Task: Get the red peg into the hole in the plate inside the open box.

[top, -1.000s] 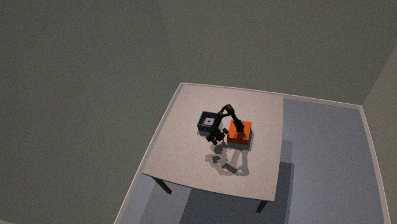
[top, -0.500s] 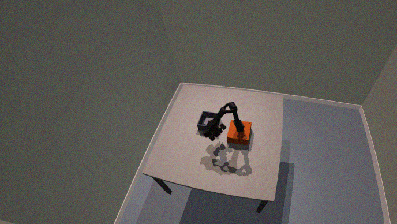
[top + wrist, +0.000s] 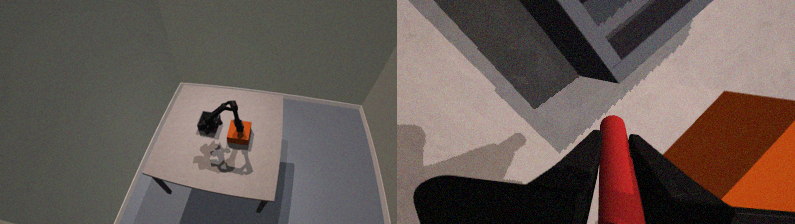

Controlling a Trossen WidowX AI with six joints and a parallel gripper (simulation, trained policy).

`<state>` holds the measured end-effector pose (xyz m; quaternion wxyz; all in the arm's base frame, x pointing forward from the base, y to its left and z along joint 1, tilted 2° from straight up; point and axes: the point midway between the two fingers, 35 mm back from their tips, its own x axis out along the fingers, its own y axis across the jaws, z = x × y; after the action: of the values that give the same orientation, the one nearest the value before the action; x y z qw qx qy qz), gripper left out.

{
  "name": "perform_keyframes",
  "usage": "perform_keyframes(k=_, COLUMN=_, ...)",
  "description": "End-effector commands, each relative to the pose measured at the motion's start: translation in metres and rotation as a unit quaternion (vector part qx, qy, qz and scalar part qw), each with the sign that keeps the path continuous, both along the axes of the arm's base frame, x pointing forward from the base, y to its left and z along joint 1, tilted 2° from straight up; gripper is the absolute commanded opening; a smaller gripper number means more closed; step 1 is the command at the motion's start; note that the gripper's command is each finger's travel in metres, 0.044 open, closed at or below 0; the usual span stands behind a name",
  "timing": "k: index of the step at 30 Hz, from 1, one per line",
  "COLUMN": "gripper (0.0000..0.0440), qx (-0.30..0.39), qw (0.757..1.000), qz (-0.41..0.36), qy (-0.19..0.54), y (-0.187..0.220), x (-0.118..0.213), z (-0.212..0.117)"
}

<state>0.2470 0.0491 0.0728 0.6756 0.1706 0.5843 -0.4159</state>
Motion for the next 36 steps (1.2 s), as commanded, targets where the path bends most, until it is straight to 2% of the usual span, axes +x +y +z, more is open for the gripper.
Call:
perform_keyframes(k=1, gripper=0.0, qx=-0.003, qw=1.0, qz=-0.011, qy=-0.011, y=-0.01, x=0.009, z=0.006)
perform_keyframes(k=19, gripper=0.0, qx=0.004, qw=0.997, qz=-0.068, qy=-0.048, y=-0.084, x=0.062, z=0.01)
perform_keyframes(k=33, gripper=0.0, qx=0.041, qw=0.997, qz=-0.043, qy=-0.049, y=-0.128, x=0.093, z=-0.02)
perform_keyframes(k=36, gripper=0.0025, qx=0.053, qw=0.997, qz=-0.03, qy=-0.041, y=-0.131, x=0.094, z=-0.03)
